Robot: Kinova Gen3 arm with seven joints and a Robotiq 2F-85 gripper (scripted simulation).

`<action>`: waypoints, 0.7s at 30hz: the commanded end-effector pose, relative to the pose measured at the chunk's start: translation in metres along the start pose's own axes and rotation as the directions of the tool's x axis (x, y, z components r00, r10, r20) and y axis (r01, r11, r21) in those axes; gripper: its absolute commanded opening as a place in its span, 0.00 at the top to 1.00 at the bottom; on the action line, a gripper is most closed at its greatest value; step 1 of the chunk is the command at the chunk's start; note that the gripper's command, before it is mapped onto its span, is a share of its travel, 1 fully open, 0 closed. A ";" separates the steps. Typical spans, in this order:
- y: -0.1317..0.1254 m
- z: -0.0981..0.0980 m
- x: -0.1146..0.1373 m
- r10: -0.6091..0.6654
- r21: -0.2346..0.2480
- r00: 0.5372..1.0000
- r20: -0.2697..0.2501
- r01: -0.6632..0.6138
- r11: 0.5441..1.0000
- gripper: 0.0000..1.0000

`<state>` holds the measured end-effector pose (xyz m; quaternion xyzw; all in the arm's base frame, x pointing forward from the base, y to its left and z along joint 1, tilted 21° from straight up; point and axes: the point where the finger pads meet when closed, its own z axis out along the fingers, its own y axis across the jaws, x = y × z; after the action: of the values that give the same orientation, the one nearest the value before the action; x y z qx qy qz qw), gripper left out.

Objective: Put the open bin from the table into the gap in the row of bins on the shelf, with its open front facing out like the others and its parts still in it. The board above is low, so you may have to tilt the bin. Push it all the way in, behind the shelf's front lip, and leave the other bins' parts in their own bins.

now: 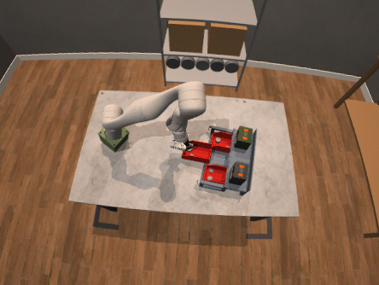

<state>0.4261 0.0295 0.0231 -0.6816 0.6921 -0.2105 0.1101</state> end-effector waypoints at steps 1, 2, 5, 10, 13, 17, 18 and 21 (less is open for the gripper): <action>-0.001 0.000 0.000 -0.001 0.002 1.000 0.000 0.001 1.000 0.90; -0.002 0.000 0.000 -0.001 0.002 1.000 0.000 0.001 1.000 0.90; -0.002 0.001 0.001 -0.002 0.003 1.000 0.000 0.002 1.000 0.90; -0.002 0.001 0.001 -0.002 0.003 1.000 0.000 0.002 1.000 0.90; -0.002 0.001 0.001 -0.002 0.003 1.000 0.000 0.002 1.000 0.90; -0.001 0.000 0.000 0.001 -0.011 1.000 0.000 -0.001 1.000 0.90; -0.001 0.000 0.000 0.000 -0.023 1.000 0.000 0.000 1.000 0.90; -0.001 0.000 0.000 -0.001 -0.059 1.000 0.000 0.001 0.998 0.90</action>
<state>0.4232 0.0254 0.0202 -0.6817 0.6975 -0.1981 0.0975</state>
